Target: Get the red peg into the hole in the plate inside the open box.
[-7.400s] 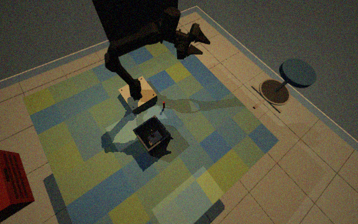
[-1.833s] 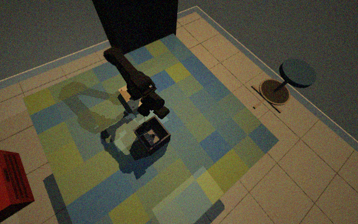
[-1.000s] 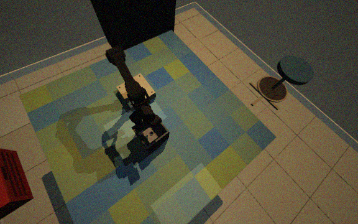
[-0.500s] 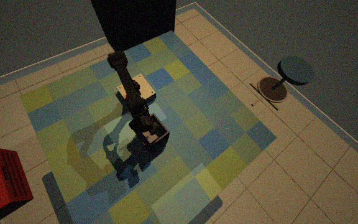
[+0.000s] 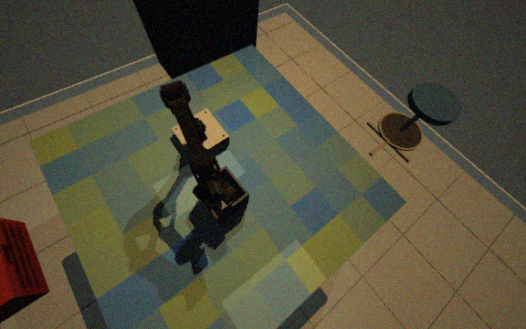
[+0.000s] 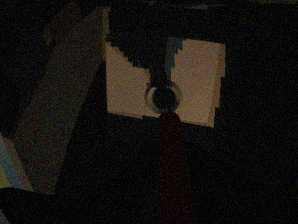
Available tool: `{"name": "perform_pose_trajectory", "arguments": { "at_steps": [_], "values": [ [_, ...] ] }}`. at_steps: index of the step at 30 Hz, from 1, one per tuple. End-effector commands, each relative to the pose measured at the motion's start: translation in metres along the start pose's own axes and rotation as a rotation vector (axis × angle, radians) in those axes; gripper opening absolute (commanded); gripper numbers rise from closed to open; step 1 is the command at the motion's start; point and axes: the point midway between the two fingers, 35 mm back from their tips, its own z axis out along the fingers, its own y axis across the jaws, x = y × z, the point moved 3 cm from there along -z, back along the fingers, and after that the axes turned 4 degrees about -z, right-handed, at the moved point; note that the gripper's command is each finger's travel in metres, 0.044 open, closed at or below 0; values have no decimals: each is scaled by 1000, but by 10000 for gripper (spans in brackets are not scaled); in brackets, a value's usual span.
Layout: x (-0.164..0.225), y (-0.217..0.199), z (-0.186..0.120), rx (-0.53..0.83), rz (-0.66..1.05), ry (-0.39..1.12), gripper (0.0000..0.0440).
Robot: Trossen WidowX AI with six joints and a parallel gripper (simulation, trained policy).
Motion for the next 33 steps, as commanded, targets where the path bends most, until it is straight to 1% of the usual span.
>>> {"name": "perform_pose_trajectory", "arguments": {
  "at_steps": [1,12,16,19,21,24,27,33],
  "values": [
    [-2,1,11,3,-17,14,0],
    [-5,4,36,23,-60,16,2],
    [-6,2,42,47,-72,17,49],
    [-6,0,46,66,-81,24,109],
    [-6,-1,49,75,-83,31,137],
    [-7,-1,48,87,-77,53,143],
    [-8,1,45,81,-68,84,167],
    [-13,5,34,66,-41,134,198]
  ]
}}
